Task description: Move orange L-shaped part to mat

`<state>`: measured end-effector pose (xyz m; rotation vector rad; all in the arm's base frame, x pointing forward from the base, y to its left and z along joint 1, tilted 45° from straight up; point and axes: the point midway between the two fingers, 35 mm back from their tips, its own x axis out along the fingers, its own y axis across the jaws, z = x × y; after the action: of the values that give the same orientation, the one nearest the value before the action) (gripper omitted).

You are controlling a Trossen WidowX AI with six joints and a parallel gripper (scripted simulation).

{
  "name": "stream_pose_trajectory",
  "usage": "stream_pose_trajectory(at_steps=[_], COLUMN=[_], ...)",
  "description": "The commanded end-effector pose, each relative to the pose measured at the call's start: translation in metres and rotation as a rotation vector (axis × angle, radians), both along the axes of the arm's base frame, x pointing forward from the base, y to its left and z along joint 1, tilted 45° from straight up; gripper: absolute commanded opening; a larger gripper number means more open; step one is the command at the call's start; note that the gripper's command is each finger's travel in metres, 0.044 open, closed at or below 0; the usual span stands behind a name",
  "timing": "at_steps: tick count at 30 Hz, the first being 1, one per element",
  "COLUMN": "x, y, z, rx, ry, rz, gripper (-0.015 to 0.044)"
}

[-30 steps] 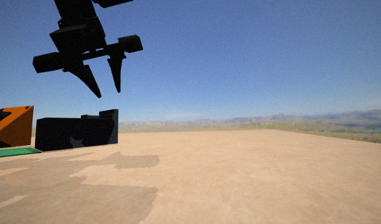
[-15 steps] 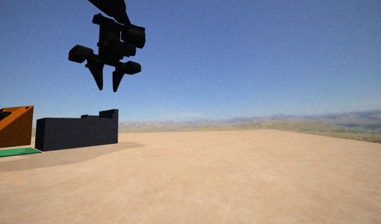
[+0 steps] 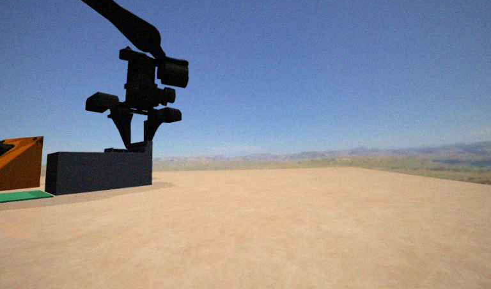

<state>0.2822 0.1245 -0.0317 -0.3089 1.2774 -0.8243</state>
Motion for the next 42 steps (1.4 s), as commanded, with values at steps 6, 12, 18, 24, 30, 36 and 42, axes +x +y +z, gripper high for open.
stream_pose_trajectory(at_steps=[6, 12, 18, 24, 30, 36, 42], x=[0.001, 0.002, 0.003, 0.003, 0.003, 0.003, 0.003], y=[-0.006, -0.012, -0.019, -0.027, -0.028, -0.028, -0.028], z=[-0.007, -0.014, -0.021, -0.028, -0.030, -0.030, -0.030], rx=[-0.002, -0.002, -0.002, -0.003, -0.003, -0.003, -0.003], ry=[-0.007, -0.007, -0.008, -0.008, -0.008, -0.008, -0.008], rz=[0.014, 0.014, 0.014, 0.014, 0.014, 0.014, 0.014], gripper=[0.0180, 0.0180, 0.0180, 0.0180, 0.0180, 0.0180, 0.0180])
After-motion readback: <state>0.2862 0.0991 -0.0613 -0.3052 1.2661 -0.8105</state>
